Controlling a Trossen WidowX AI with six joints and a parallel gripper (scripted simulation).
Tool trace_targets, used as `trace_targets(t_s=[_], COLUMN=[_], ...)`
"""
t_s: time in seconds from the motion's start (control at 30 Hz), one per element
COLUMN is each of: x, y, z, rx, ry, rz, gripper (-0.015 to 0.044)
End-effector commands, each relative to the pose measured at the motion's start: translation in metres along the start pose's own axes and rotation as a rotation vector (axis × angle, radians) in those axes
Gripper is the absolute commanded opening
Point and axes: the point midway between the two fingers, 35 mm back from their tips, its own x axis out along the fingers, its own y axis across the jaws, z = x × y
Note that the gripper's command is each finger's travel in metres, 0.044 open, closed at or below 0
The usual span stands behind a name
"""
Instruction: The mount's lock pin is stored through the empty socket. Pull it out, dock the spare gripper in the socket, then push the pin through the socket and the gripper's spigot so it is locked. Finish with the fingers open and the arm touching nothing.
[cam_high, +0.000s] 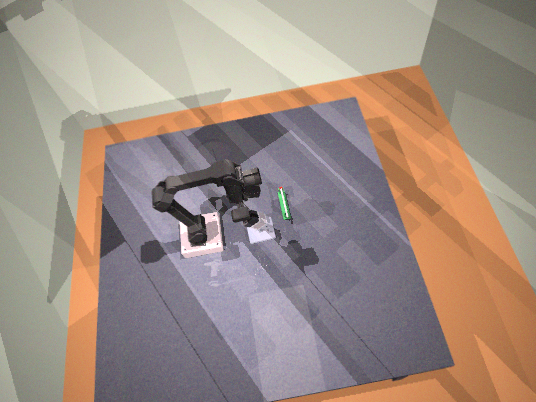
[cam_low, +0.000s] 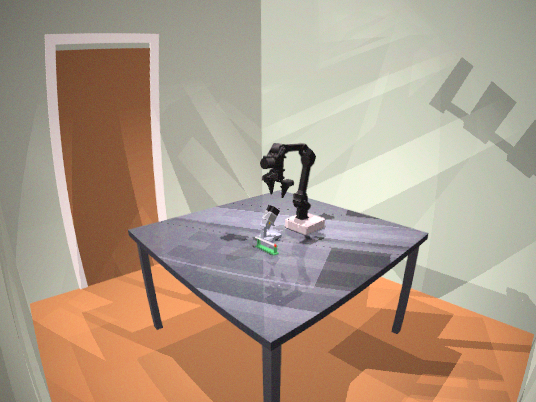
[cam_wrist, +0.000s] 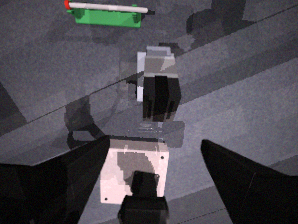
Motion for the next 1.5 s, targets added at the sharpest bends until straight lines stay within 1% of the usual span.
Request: trace_targets(t_s=[0.0, 0.17, 0.3, 0.43, 0.5, 0.7, 0.9, 1.13, 1.47], x=[-0.001, -0.003, -0.006, -0.007, -0.005, 0.015, 0.05, 0.082, 0.085], y=[0.024, 0.073, 0.104, 0.105, 0.106, 0.11, 0.107, 0.101, 0.1], z=[0.005, 0.006, 0.008, 0.008, 0.015, 0.075, 0.134, 0.171, 0.174], rx=[-0.007, -0.007, -0.006, -0.006, -0.066, -0.592, -1.136, -1.508, -1.54], ry=[0.002, 0.001, -0.002, -0.003, -0.003, 0.026, 0.107, 0.192, 0.201], rz=[0.003, 0.008, 0.012, 0.012, 0.003, -0.078, -0.141, -0.16, -0.161], gripper=[0.0309, 0.018, 0.018, 0.018, 0.018, 0.018, 0.018, 0.018, 0.018])
